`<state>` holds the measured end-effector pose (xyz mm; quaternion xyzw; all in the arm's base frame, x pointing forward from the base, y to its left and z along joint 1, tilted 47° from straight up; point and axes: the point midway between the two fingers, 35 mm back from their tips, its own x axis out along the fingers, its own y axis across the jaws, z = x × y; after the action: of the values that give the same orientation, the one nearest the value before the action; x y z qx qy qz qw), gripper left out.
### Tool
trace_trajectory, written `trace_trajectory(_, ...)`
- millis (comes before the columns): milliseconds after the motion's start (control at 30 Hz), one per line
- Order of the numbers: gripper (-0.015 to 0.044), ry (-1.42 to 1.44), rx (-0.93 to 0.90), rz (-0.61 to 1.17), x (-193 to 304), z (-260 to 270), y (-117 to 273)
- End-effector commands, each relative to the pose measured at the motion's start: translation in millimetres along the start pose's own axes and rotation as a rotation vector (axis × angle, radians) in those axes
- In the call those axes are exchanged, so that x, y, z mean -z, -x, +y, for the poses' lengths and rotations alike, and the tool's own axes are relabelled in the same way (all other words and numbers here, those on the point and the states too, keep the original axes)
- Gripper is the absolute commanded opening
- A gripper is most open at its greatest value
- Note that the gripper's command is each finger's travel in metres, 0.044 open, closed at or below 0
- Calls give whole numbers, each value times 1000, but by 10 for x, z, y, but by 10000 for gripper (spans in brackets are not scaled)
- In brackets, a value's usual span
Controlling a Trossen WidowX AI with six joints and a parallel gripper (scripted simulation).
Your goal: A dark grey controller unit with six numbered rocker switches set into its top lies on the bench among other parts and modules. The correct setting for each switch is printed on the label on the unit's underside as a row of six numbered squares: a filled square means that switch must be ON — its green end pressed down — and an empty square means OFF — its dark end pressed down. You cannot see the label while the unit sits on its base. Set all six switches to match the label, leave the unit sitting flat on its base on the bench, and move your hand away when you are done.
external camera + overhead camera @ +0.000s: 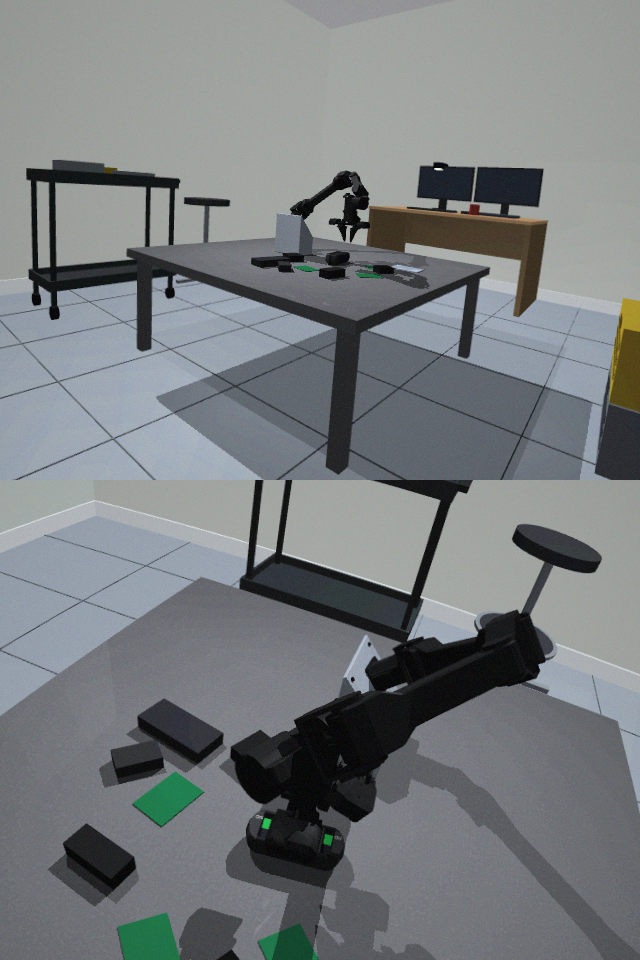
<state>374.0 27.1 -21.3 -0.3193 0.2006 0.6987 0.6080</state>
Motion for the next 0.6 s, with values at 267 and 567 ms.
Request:
trace_trajectory(267, 440, 0, 0, 0, 0, -1, 0)
trace_trajectory(567, 256, 1, -201, -7, -347, -130, -352)
